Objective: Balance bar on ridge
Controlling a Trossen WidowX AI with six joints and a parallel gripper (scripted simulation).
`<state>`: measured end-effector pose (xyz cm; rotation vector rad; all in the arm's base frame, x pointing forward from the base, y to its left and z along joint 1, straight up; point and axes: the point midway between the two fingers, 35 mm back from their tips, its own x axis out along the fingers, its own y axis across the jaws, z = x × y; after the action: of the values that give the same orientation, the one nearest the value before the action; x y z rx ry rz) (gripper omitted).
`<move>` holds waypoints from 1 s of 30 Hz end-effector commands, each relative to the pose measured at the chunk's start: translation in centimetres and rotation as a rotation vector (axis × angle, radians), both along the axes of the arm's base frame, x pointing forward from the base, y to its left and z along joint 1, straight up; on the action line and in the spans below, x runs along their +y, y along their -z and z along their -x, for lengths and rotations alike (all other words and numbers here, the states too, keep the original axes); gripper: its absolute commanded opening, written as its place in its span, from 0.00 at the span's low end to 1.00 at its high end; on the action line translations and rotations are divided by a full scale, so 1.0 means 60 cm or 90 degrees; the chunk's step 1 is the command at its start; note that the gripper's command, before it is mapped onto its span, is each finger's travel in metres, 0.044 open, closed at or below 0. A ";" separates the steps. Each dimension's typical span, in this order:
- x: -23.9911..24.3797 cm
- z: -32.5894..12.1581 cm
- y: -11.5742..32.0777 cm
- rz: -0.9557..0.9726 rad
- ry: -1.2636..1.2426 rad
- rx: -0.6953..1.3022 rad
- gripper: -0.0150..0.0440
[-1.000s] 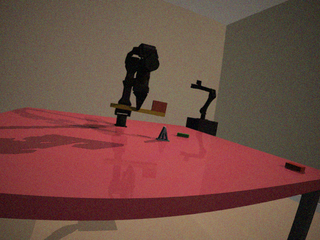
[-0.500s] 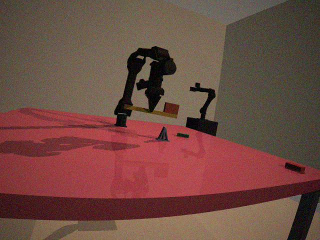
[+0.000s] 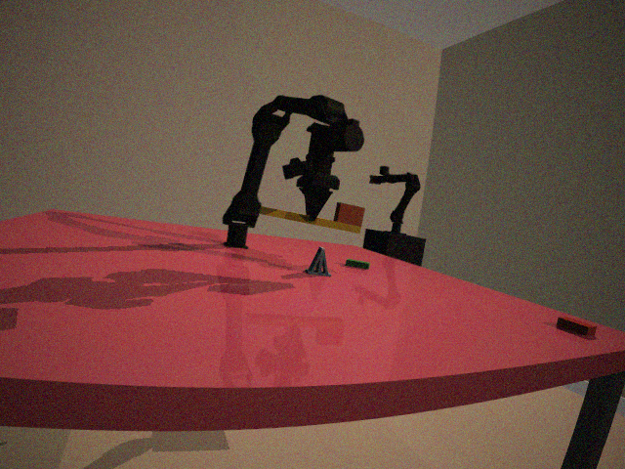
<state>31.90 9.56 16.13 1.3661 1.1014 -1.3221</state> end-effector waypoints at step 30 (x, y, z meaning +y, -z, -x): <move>0.004 -0.004 0.069 -0.001 0.002 -0.001 0.25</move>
<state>32.12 9.80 12.12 1.3678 1.1004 -1.3213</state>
